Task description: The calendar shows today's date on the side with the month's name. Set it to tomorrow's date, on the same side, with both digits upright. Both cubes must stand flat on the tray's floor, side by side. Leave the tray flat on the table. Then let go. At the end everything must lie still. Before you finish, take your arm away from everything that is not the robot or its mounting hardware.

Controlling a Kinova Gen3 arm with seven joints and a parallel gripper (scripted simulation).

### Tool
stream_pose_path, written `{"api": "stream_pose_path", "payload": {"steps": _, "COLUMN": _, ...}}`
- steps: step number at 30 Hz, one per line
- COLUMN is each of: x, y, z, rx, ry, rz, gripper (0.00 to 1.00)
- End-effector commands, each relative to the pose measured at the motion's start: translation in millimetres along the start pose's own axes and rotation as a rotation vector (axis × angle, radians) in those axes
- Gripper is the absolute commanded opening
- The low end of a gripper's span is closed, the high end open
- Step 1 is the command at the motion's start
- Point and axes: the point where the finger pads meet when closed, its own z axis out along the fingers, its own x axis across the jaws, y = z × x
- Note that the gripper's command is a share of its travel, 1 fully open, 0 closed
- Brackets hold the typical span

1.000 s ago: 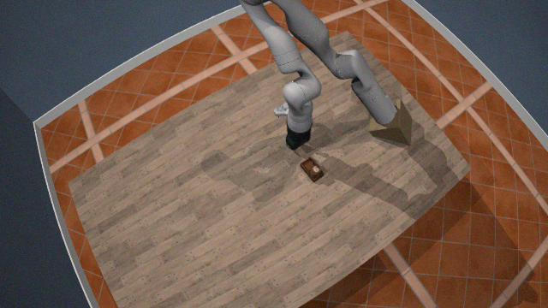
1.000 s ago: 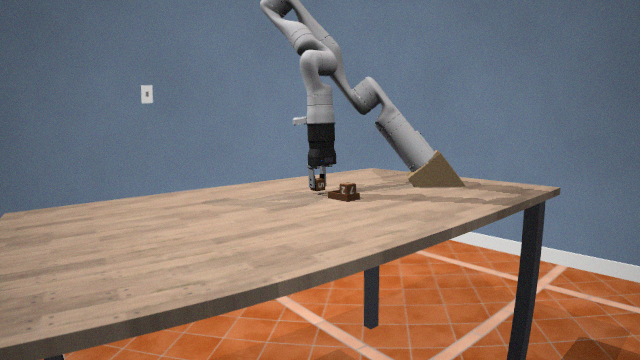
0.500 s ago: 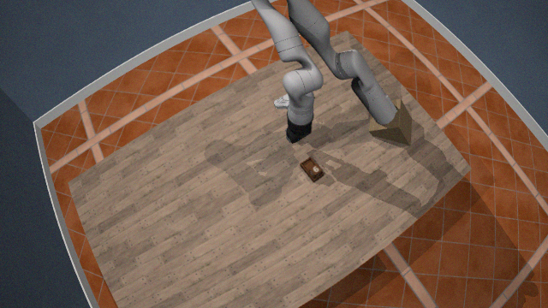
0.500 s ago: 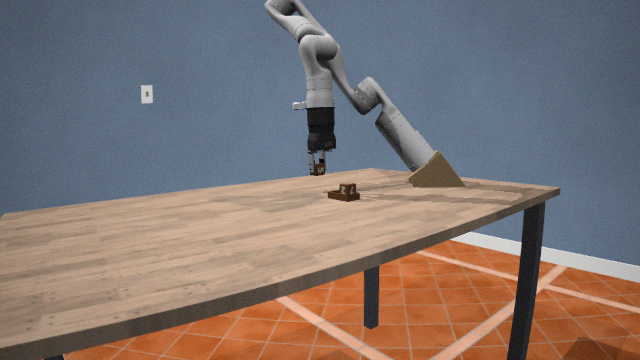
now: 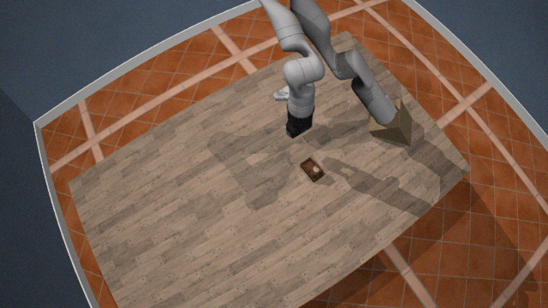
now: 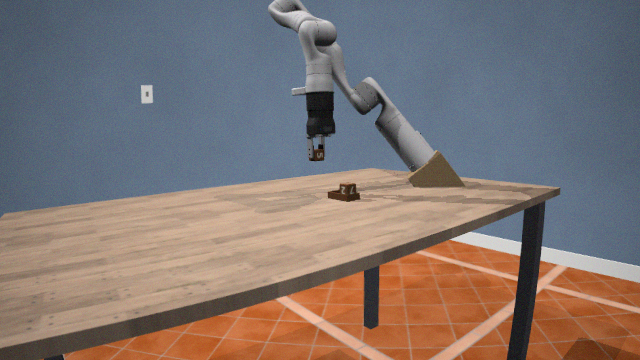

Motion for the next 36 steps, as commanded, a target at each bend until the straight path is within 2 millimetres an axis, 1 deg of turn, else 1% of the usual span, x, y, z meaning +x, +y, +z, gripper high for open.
{"api": "stream_pose_path", "payload": {"steps": 1, "x": -2, "y": 1, "z": -3, "rx": -0.006, "ry": -0.006, "rz": 0.003, "gripper": 0.6}}
{"api": "stream_pose_path", "payload": {"steps": 13, "x": -2, "y": 1, "z": -5, "rx": -0.006, "ry": -0.006, "rz": 0.003, "gripper": 0.6}}
{"api": "stream_pose_path", "payload": {"steps": 17, "x": -2, "y": 4, "z": -5, "rx": -0.006, "ry": -0.007, "rz": 0.002, "gripper": 0.6}}
{"api": "stream_pose_path", "payload": {"steps": 19, "x": -4, "y": 20, "z": -7, "rx": -0.006, "ry": -0.008, "rz": 0.0, "gripper": 0.6}}
{"api": "stream_pose_path", "payload": {"steps": 23, "x": -2, "y": 74, "z": -14, "rx": -0.006, "ry": -0.008, "rz": -0.01, "gripper": 0.6}}
{"api": "stream_pose_path", "payload": {"steps": 25, "x": 1, "y": 90, "z": -15, "rx": -0.006, "ry": -0.006, "rz": -0.012, "gripper": 0.6}}
{"api": "stream_pose_path", "payload": {"steps": 27, "x": 2, "y": 94, "z": -15, "rx": -0.006, "ry": -0.006, "rz": -0.013, "gripper": 0.6}}
{"api": "stream_pose_path", "payload": {"steps": 36, "x": 2, "y": 94, "z": -15, "rx": -0.006, "ry": -0.006, "rz": -0.013, "gripper": 0.6}}
